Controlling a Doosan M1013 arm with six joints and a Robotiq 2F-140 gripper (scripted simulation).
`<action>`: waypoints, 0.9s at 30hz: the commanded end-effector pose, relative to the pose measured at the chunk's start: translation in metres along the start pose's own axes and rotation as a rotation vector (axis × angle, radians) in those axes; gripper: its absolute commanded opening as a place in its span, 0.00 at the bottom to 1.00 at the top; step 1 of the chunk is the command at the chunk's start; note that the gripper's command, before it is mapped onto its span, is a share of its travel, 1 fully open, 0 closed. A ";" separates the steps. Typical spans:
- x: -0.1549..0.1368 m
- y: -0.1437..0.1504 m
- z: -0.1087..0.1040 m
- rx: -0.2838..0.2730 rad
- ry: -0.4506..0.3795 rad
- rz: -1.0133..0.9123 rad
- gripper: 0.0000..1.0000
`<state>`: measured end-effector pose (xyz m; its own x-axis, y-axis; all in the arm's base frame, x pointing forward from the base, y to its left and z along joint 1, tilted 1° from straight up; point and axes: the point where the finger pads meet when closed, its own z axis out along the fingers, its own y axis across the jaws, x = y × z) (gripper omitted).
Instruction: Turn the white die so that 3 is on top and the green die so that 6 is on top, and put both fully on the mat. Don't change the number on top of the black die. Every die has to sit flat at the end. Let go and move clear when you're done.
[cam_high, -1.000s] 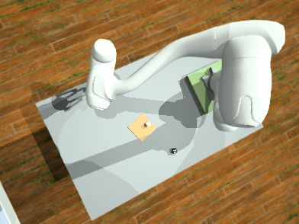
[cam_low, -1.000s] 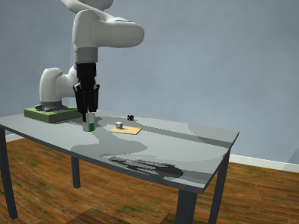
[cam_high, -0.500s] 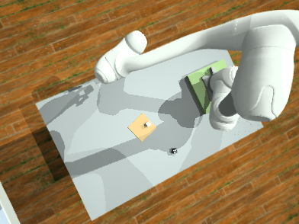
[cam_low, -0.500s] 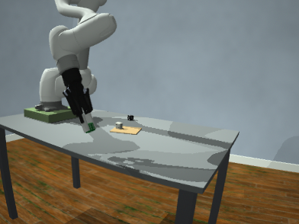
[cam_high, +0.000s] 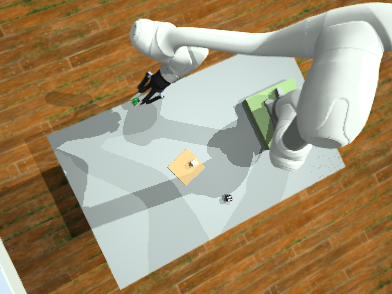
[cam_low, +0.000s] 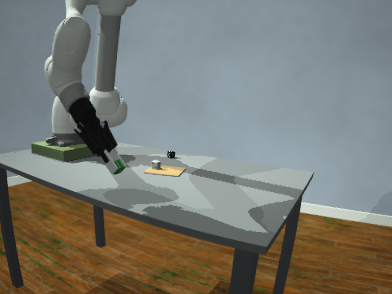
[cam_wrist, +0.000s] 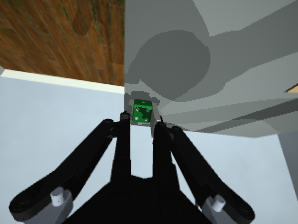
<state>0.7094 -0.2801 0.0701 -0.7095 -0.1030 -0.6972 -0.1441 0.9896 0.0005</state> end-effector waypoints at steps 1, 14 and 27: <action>0.002 0.002 0.000 0.003 -0.163 -0.015 0.24; 0.007 0.003 0.000 0.001 -0.313 -0.015 0.24; 0.019 0.003 0.013 0.001 -0.313 -0.016 0.24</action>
<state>0.7040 -0.2780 0.0520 -0.4609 -0.0820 -0.8837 -0.1530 0.9882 -0.0119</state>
